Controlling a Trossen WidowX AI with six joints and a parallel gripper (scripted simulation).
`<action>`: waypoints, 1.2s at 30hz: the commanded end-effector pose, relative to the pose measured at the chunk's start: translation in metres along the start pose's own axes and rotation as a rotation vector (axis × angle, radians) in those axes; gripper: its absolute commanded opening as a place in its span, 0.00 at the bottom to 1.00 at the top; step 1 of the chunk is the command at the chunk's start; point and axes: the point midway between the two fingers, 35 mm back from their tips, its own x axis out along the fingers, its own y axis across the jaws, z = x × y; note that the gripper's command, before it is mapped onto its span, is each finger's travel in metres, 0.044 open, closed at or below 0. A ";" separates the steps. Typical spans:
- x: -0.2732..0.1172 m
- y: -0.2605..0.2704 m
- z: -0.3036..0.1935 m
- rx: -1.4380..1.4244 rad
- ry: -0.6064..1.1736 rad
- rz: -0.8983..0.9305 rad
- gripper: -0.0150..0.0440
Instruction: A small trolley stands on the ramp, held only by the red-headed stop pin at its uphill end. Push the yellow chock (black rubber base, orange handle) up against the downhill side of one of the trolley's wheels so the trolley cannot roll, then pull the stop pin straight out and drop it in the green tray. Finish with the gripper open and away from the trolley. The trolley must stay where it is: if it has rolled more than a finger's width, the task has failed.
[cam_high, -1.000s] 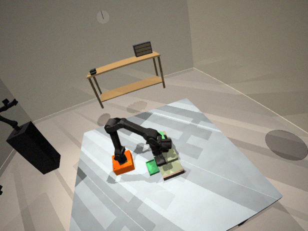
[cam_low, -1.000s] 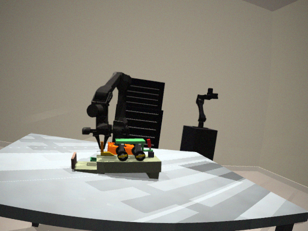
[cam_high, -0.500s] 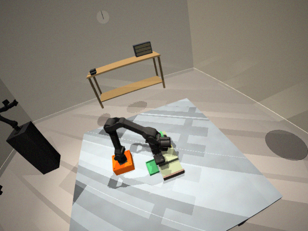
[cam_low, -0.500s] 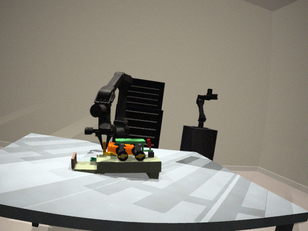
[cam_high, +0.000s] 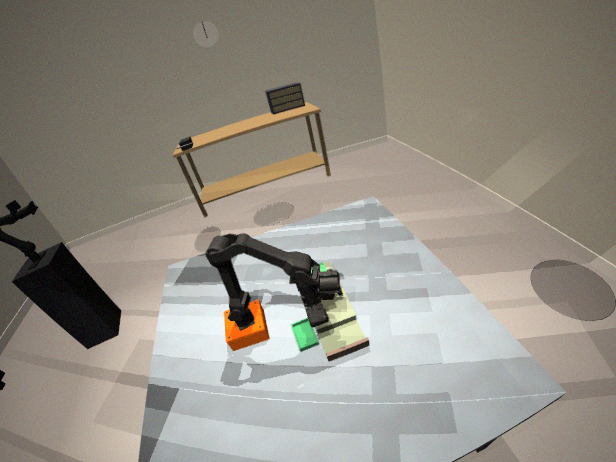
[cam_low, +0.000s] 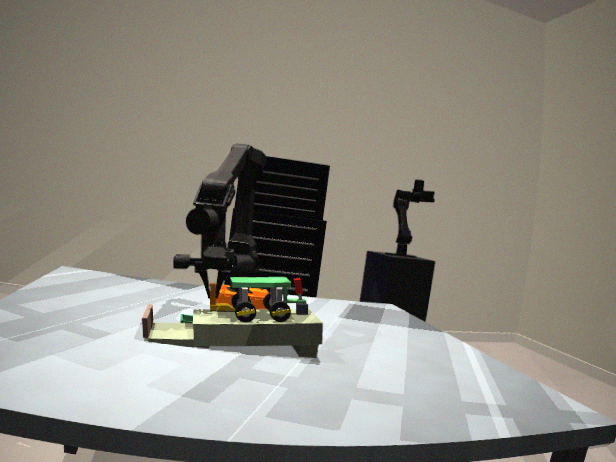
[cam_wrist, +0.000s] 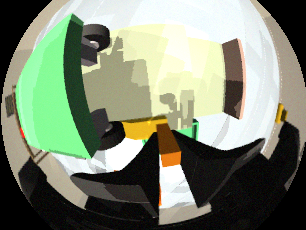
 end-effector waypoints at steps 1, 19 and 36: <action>0.000 0.000 0.000 -0.001 0.000 0.001 0.25; -0.001 0.000 0.000 -0.001 0.000 0.001 0.58; -0.052 -0.001 -0.001 0.001 -0.006 0.008 0.58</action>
